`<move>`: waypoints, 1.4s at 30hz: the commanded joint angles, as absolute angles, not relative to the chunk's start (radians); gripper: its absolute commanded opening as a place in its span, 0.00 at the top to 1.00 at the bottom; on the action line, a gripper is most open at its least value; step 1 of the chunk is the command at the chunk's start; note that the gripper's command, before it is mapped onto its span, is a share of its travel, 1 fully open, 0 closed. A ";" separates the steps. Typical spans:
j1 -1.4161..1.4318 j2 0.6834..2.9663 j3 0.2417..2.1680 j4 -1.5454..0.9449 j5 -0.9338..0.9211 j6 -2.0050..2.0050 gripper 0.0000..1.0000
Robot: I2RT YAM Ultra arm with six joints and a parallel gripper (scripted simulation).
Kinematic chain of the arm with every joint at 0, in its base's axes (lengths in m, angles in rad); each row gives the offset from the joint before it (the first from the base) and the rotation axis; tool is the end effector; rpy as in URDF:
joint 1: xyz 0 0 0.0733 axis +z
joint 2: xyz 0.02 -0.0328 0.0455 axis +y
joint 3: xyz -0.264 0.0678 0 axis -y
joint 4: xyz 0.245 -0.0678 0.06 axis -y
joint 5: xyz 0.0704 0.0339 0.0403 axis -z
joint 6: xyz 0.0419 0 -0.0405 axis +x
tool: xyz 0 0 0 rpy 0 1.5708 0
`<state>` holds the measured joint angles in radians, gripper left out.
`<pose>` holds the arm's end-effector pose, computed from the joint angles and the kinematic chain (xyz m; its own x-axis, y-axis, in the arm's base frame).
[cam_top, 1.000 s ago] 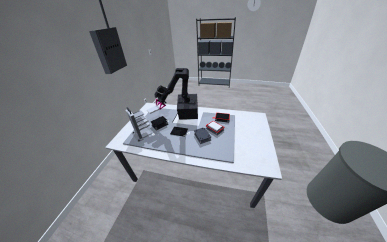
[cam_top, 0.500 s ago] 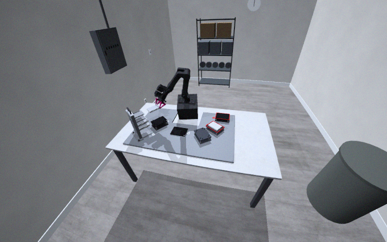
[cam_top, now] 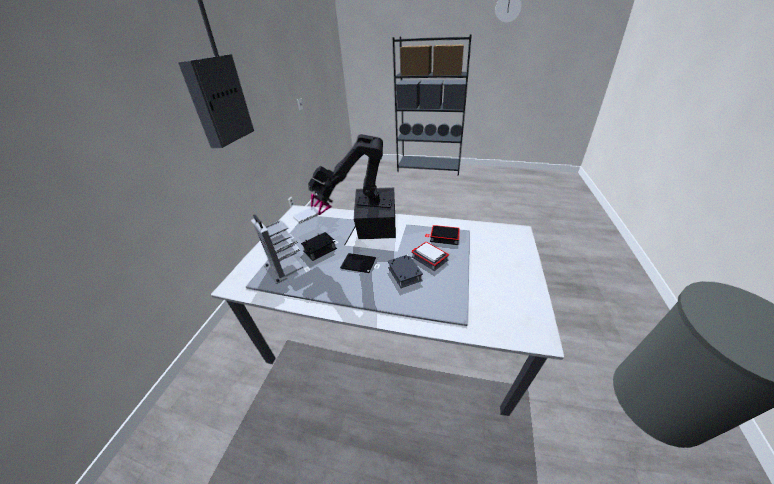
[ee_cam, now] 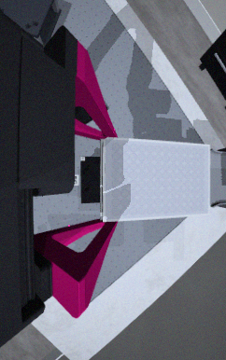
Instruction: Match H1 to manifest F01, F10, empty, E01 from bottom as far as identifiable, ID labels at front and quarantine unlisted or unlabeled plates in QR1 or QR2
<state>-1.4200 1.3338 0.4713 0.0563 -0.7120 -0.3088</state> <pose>0.0632 -0.2266 0.1545 -0.3101 0.5093 -0.8028 0.6154 0.7512 0.2388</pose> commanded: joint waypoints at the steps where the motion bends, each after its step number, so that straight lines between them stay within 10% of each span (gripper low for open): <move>1: -1.428 1.312 0.493 0.036 -0.726 -0.315 0.14; 42: -1.447 1.278 0.524 -0.041 -0.739 -0.333 0.14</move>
<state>-1.4467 1.2804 0.5198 -0.0521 -0.7341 -0.3340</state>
